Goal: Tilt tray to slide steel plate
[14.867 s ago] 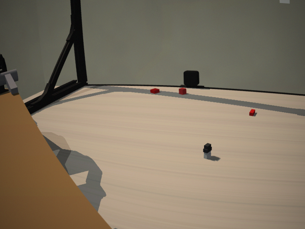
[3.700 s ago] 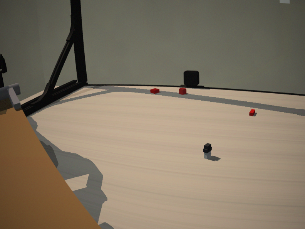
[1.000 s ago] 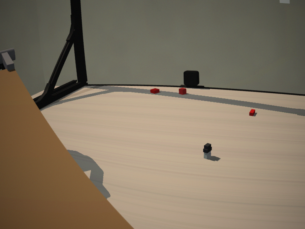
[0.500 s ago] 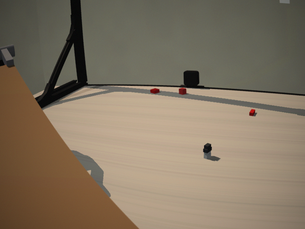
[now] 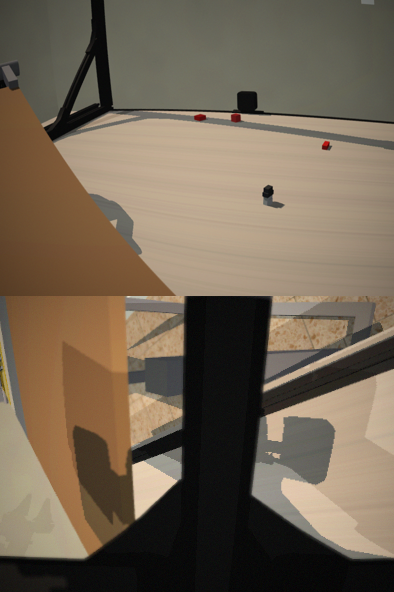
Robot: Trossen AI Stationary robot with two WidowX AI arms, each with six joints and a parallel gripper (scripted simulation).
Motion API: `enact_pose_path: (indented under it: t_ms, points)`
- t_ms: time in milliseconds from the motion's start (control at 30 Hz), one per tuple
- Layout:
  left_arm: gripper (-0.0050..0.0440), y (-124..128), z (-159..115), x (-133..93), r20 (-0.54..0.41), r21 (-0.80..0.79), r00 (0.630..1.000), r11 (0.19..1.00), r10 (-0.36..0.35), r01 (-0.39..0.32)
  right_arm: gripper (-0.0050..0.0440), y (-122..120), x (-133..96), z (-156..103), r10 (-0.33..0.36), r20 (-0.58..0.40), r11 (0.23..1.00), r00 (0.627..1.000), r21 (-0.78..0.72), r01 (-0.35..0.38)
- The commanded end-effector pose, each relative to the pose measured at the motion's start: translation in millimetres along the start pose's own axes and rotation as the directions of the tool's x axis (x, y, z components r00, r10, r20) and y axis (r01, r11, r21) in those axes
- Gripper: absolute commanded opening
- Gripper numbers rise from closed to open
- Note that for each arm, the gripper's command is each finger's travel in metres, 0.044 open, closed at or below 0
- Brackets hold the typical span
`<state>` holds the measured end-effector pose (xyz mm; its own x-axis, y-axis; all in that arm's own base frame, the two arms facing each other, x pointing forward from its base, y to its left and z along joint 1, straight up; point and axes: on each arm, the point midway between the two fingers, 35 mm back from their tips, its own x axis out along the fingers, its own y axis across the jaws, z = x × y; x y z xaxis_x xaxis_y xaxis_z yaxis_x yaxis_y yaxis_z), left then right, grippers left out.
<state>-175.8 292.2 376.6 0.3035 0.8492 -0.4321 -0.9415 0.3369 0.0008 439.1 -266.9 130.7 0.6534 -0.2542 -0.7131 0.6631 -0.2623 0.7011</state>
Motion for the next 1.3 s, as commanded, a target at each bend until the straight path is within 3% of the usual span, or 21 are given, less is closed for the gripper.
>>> enact_pose_path:
  t_ms: [0,1267]
  points:
    - [0.0440,0.2,-0.3,0.0,0.000,-0.001,1.000,1.000,0.000,0.000,0.0000,2.1,-2.8,1.0,0.009,0.003,1.000,1.000,-0.001,-0.009]
    - [0.0440,0.2,-0.3,0.0,0.000,-0.001,1.000,1.000,0.000,0.000,0.0000,12.0,-9.4,1.0,0.032,0.003,0.999,0.999,-0.001,-0.032]
